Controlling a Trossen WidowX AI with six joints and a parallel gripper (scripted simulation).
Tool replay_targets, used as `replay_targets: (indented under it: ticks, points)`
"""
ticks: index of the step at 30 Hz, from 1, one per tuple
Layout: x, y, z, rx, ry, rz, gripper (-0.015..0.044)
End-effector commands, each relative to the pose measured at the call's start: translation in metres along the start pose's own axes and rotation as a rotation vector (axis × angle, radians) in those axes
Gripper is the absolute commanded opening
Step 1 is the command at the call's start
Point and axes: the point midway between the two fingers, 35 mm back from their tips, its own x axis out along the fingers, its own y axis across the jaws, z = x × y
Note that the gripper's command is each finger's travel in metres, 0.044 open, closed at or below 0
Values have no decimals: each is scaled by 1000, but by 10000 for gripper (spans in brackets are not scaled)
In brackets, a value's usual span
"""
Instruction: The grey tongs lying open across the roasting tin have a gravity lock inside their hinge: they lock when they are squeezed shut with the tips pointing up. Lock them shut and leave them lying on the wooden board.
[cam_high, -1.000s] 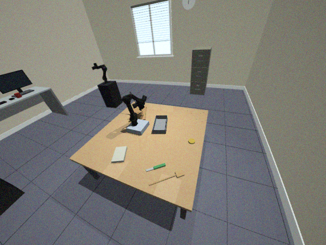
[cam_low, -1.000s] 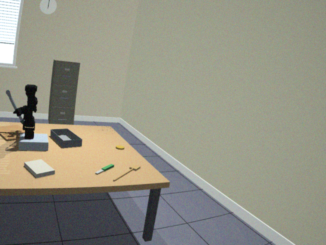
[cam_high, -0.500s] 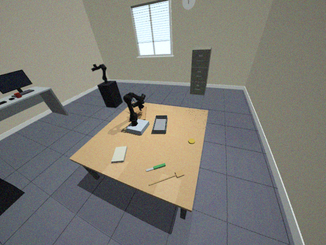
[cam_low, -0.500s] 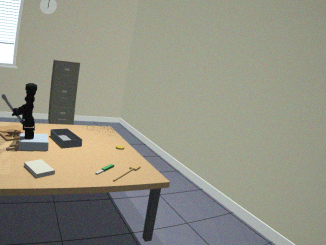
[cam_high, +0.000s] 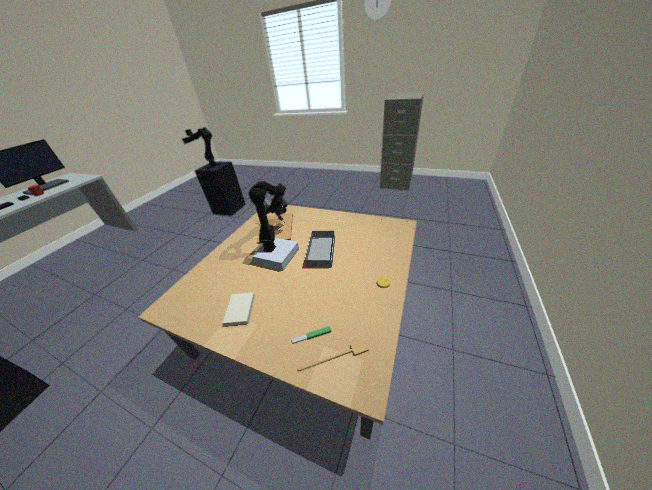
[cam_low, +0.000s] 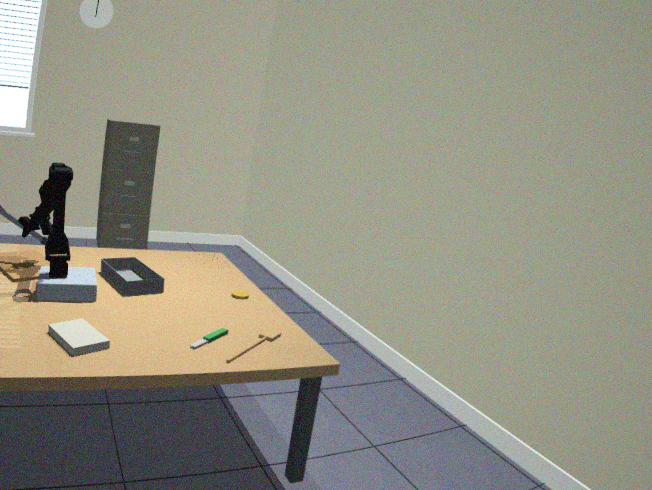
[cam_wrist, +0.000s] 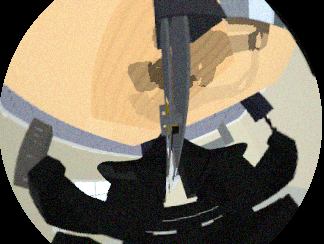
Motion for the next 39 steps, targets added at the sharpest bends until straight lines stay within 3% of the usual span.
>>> replay_targets:
  ticks: [1,23,39]
  points:
    - [0,0,-4,-3,-74,11,-150]
    - [-8,-13,-7,-108,-604,88,-150]
    - [-2,-12,-3,-113,-620,92,-150]
